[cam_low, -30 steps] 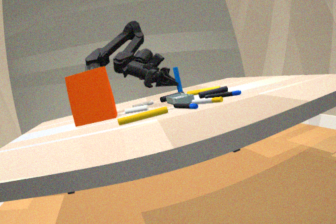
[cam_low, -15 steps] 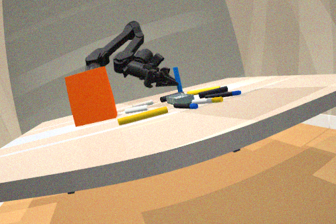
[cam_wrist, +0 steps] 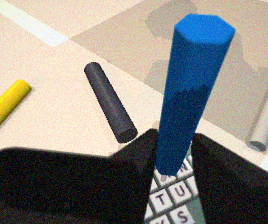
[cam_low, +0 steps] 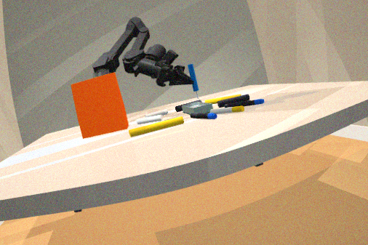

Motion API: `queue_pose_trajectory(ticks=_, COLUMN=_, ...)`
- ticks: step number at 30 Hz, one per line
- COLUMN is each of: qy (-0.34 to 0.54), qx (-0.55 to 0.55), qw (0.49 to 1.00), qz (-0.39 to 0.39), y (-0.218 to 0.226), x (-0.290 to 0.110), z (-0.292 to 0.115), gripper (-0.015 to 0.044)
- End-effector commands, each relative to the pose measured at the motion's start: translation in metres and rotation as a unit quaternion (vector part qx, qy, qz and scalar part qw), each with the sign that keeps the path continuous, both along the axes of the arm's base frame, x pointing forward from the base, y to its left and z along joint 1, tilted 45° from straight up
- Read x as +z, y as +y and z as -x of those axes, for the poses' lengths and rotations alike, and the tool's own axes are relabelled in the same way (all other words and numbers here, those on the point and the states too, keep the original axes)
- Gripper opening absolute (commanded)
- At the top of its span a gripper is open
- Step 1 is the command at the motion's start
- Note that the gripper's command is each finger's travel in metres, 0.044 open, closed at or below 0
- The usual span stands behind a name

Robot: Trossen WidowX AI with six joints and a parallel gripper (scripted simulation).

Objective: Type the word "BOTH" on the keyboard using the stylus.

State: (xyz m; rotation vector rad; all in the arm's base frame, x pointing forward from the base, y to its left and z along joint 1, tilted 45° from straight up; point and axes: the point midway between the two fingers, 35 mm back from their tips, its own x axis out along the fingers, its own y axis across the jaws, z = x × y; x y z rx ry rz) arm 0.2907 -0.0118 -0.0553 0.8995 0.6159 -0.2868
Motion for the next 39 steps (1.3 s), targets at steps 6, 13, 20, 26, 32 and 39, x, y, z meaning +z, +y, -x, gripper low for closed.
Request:
queue_pose_trajectory(ticks=6, qy=0.0, qx=0.0, qw=1.0, qz=0.0, y=-0.002, x=0.002, z=0.0, gripper=0.0064)
queue_pose_trajectory(ticks=13, qy=0.0, qx=0.001, qw=1.0, qz=0.001, y=-0.006, x=0.0, z=-0.005, gripper=0.0)
queue_pose_trajectory(ticks=20, qy=0.0, qx=0.004, qw=1.0, qz=0.001, y=-0.015, x=-0.003, z=-0.016, gripper=0.0)
queue_pose_trajectory(ticks=26, qy=0.001, qx=0.004, qw=1.0, qz=0.001, y=-0.008, x=-0.01, z=-0.016, gripper=0.0)
queue_pose_trajectory(ticks=32, qy=0.001, qx=0.004, qw=1.0, qz=0.001, y=0.0, x=-0.017, z=-0.016, gripper=0.0)
queue_pose_trajectory(ticks=39, qy=0.001, qx=0.004, qw=1.0, qz=0.001, y=0.002, x=-0.02, z=-0.017, gripper=0.0081)
